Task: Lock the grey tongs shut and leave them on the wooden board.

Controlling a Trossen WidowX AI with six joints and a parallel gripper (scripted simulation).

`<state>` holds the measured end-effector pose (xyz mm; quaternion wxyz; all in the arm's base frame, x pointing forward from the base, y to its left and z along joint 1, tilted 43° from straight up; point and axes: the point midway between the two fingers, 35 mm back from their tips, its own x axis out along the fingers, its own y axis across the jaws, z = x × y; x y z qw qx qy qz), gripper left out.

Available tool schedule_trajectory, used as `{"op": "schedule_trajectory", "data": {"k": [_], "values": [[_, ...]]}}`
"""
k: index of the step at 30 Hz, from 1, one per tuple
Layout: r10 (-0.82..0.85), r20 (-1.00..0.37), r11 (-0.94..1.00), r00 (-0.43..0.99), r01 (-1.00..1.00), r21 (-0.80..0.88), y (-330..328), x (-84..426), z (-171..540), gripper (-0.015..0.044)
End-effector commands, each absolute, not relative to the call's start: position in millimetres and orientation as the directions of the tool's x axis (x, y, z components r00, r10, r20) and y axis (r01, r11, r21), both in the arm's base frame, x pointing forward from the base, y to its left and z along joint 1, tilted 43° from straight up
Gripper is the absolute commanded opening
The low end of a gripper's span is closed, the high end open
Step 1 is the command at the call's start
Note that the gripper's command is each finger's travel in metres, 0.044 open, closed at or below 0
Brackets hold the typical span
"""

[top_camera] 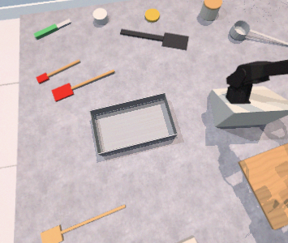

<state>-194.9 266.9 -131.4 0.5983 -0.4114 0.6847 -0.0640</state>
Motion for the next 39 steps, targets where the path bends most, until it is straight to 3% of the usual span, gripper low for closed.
{"op": "schedule_trajectory", "data": {"k": [1, 7, 15, 25, 34, 39], "values": [[-0.645, -0.762, 0.63, 0.048, -0.531, -0.567, 255, -218, -127, -0.015], [-0.661, -0.748, 0.586, 0.052, -0.586, -0.559, 232, -249, -122, -0.015], [-0.688, -0.725, 0.575, 0.028, -0.588, -0.569, 230, -248, -124, -0.015], [-0.839, -0.48, 0.531, -0.258, -0.583, -0.615, 224, -234, -133, -0.015], [-0.79, -0.252, 0.578, -0.559, -0.539, -0.613, 234, -226, -140, -0.015], [-0.779, -0.237, 0.584, -0.581, -0.533, -0.612, 236, -226, -140, -0.015]]}}
